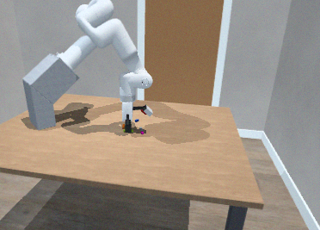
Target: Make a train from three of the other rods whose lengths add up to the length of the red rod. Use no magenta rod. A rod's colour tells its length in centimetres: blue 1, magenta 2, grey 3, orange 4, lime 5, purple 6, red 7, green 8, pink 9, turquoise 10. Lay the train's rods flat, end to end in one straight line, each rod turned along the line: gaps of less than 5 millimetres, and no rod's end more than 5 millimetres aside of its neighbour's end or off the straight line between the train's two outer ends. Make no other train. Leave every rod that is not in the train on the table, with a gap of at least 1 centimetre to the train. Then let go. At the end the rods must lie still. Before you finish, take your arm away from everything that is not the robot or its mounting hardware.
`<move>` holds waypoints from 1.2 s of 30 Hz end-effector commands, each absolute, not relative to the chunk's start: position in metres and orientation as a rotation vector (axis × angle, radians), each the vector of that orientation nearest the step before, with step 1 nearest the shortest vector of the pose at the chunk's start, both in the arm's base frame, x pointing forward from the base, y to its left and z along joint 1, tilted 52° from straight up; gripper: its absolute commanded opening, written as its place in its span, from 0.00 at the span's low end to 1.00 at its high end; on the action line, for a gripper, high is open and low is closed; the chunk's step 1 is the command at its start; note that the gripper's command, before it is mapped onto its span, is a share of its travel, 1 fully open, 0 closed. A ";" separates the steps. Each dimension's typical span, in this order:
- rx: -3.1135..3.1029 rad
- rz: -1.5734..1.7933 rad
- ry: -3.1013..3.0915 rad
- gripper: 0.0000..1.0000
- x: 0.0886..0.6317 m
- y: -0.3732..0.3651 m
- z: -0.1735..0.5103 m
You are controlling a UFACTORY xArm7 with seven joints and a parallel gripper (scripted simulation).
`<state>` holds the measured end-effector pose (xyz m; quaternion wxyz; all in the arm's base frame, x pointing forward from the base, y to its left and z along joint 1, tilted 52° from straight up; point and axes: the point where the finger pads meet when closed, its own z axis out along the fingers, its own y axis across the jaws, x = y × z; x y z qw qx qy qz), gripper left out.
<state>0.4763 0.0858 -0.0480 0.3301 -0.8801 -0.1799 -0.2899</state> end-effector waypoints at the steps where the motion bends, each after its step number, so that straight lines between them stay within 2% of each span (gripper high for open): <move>1: -2.304 -0.761 -0.469 0.04 0.476 0.082 -0.045; 20: -2.304 -0.761 -0.469 0.04 0.439 0.017 0.013; 32: -2.303 -0.766 -0.479 0.04 0.438 0.017 0.016; 36: -2.289 -0.869 -0.709 0.04 0.441 0.044 0.052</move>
